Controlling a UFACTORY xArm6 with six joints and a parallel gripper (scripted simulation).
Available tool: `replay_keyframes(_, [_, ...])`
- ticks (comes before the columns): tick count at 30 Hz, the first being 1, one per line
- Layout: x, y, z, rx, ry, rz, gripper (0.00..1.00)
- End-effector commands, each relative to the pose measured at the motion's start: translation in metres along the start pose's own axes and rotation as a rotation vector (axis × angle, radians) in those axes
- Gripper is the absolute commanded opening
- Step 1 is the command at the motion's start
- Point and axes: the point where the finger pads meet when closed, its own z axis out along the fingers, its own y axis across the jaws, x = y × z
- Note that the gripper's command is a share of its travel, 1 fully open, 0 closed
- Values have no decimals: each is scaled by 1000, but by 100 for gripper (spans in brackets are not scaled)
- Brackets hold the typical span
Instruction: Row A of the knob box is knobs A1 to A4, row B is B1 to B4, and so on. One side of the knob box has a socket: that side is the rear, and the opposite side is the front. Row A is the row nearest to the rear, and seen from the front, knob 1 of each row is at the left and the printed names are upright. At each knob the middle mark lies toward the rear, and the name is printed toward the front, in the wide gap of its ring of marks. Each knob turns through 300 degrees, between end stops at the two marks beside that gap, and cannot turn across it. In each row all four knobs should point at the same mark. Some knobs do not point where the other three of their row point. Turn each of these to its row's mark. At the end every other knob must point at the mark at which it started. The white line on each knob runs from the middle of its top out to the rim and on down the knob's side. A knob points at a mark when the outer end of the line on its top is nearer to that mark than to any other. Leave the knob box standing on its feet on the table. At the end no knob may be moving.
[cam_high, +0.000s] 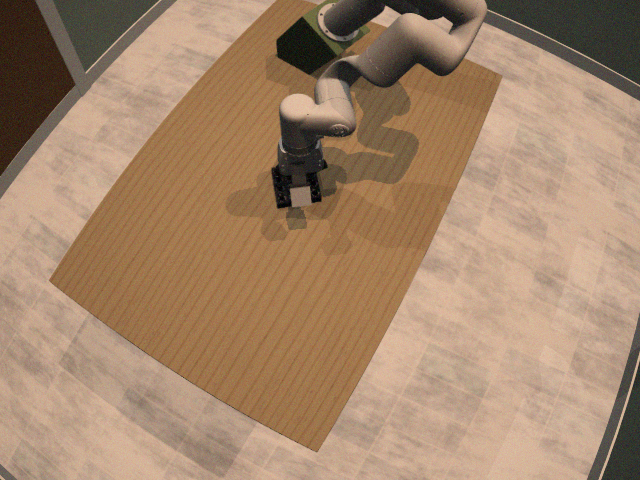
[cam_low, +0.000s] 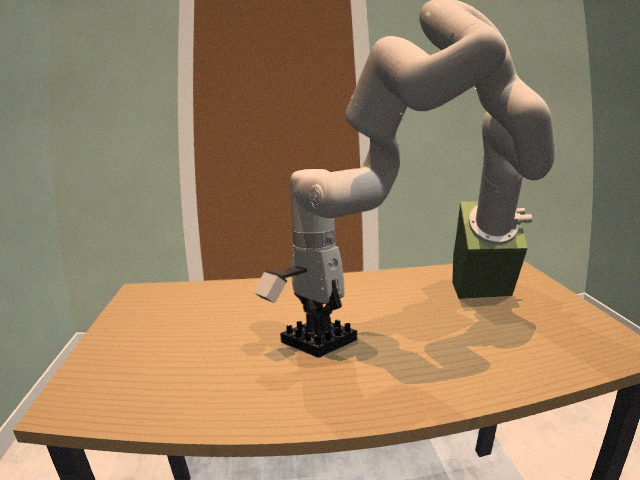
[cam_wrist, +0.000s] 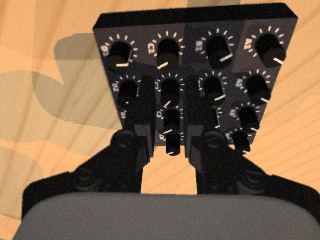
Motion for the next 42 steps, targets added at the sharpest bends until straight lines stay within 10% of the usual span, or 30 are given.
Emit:
replay_keyframes(1, [2,1,-3,-2,3,-1,19])
replay_keyframes(42, [2,1,-38,-3,3,-198,19])
